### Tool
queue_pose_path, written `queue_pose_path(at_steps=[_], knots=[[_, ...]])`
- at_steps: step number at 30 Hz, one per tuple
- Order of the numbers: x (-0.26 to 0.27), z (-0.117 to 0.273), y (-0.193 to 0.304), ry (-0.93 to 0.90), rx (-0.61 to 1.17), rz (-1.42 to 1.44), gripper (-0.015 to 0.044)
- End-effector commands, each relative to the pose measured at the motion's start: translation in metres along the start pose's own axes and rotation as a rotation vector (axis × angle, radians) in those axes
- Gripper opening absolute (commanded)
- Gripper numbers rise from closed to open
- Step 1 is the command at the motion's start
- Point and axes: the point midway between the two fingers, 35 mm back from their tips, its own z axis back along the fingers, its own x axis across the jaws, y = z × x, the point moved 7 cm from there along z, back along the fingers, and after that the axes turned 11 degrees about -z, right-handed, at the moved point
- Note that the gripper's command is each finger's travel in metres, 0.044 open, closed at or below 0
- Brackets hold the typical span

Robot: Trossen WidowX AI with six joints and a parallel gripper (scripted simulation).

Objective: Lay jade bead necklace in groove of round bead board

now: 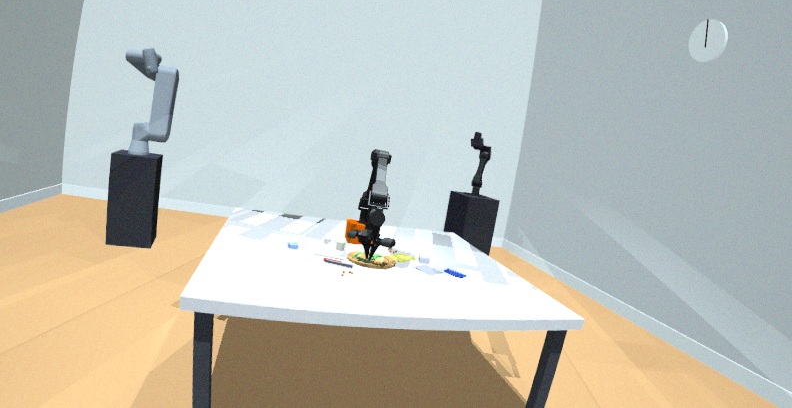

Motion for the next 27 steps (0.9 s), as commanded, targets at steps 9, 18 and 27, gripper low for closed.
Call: queue_pose_path(at_steps=[9, 18, 27], knots=[[-0.0004, -0.0093, 0.0001, 0.007, 0.005, -0.005, 0.0000], [0.0008, -0.0060, -0.0009, -0.001, -0.001, 0.000, 0.0105], [0.0008, -0.0056, -0.0008, 0.000, 0.000, 0.000, 0.0341]])
